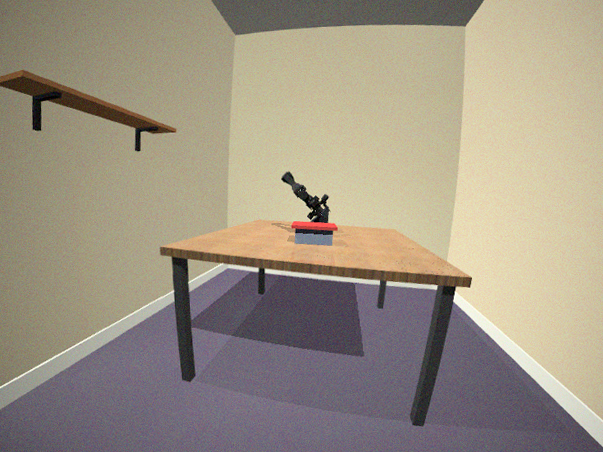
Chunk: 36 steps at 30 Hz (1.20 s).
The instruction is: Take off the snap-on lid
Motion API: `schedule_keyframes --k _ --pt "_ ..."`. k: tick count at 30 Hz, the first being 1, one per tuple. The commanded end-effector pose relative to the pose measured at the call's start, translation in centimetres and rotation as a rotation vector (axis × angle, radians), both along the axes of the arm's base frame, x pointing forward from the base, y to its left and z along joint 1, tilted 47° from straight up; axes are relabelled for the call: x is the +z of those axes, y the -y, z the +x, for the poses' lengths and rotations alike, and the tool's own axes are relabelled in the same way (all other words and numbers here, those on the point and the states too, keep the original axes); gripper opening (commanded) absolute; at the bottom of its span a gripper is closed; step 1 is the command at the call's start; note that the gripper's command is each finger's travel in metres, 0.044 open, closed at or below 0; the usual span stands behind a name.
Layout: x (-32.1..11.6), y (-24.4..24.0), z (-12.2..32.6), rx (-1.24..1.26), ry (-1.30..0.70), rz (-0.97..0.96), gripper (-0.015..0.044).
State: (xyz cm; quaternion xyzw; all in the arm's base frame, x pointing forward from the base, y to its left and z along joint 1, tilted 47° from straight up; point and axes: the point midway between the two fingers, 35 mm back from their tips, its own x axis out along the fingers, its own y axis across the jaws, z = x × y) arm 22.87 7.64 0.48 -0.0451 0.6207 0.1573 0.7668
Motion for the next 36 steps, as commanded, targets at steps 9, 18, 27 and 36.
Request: schedule_keyframes --k 9,18,27,36 --pt "7.6 -0.7 3.7 -1.031 0.811 0.192 0.0235" --pt "8.2 -0.8 3.6 -1.128 0.846 0.283 0.0235" --pt "8.2 -0.8 3.6 -1.128 0.846 0.283 0.0235" --pt "8.2 -0.9 3.7 -1.111 0.836 0.272 0.0235"
